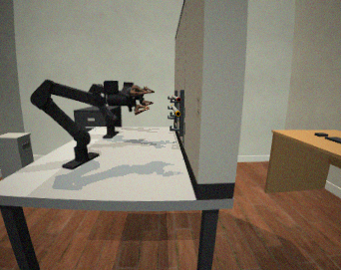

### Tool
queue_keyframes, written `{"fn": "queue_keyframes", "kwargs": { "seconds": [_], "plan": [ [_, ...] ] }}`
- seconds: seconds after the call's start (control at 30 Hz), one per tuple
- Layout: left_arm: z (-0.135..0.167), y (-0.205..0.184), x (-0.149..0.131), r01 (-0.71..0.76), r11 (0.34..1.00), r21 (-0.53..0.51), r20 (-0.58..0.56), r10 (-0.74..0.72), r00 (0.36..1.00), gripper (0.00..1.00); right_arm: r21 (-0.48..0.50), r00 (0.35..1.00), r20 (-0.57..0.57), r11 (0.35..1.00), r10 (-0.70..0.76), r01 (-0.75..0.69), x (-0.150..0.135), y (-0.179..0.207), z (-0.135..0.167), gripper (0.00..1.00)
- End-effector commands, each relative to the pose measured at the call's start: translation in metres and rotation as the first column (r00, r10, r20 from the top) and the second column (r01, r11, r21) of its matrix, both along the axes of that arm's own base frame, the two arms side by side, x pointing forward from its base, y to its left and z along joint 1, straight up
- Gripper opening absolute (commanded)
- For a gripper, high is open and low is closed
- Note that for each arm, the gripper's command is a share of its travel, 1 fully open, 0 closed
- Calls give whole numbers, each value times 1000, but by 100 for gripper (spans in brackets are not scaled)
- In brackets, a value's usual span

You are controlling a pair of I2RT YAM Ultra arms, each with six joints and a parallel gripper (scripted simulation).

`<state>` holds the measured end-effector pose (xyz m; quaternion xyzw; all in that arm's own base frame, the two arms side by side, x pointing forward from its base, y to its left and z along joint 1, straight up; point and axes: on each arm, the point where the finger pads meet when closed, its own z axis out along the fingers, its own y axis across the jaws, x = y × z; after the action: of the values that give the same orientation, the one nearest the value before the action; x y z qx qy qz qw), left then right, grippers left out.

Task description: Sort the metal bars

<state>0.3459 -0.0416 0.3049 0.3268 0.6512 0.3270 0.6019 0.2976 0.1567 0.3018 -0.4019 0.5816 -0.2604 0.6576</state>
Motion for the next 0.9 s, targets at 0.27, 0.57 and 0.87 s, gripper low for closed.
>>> {"fn": "queue_keyframes", "kwargs": {
  "seconds": [0.27, 0.57, 0.87],
  "plan": [
    [1, -5, -11, -9, 988, 151, 43, 2, 999, 100, -117, 997, 79, 993, 6, 3, -14, 14, 4, 100],
    [-7, -9, -15, -10, 970, 243, 41, 1, 999, 100, -209, 995, 93, 978, 30, -10, -22, 28, -4, 100],
    [-18, -14, -20, -12, 935, 354, 38, -1, 999, 100, -320, 992, 107, 947, 61, -23, -33, 46, -15, 100]
  ]
}}
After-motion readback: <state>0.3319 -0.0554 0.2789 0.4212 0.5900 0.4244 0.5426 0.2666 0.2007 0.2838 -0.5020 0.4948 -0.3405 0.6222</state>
